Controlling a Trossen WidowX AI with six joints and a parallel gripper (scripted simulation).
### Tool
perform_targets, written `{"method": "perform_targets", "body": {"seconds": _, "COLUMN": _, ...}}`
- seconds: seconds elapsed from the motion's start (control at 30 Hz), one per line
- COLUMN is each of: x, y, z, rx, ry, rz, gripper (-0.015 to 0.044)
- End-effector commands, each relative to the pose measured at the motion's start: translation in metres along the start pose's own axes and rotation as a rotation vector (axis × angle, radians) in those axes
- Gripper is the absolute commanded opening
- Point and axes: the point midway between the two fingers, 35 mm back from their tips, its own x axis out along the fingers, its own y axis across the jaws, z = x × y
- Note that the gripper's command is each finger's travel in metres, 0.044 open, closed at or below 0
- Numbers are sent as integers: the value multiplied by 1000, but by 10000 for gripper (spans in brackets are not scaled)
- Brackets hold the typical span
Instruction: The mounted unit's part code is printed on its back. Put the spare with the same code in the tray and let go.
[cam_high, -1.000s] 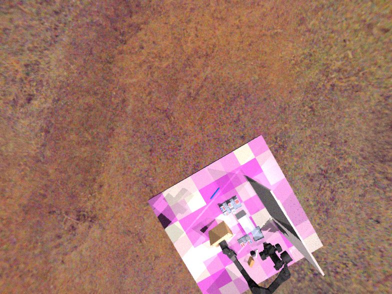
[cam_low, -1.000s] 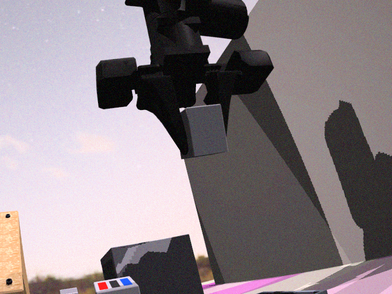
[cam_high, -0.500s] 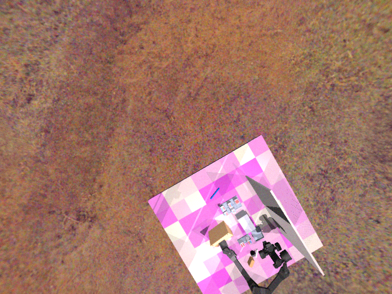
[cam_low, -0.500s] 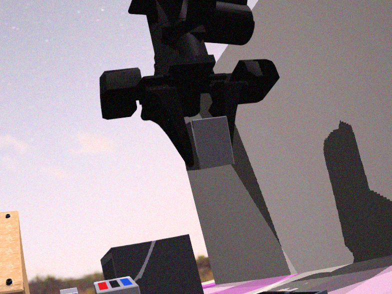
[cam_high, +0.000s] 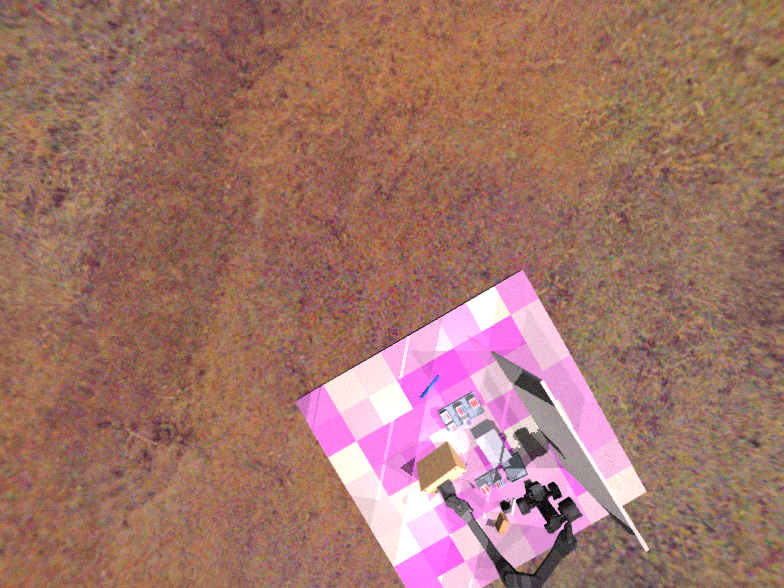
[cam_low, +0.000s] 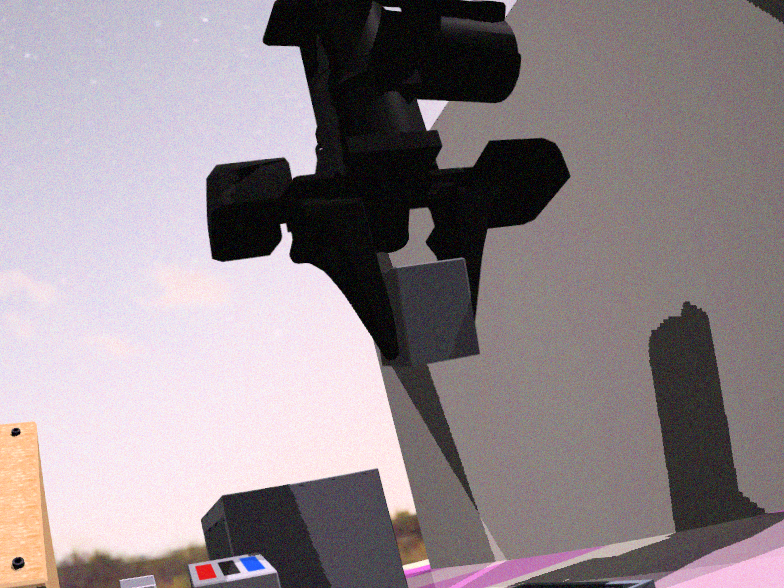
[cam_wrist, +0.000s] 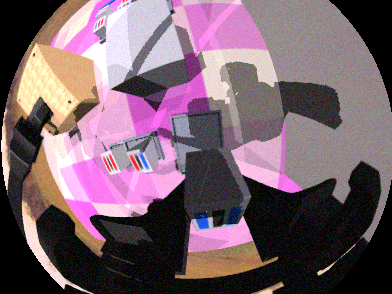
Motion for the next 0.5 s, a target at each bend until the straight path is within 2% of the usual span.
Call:
{"method": "perform_targets", "body": {"seconds": 0.0, "x": 5, "y": 0, "z": 1, "rx": -5, "ry": -4, "rz": 1, "gripper": 0}}
{"method": "perform_targets", "body": {"seconds": 0.47, "x": 17, "y": -1, "z": 2, "rx": -5, "ry": -5, "rz": 1, "gripper": 0}}
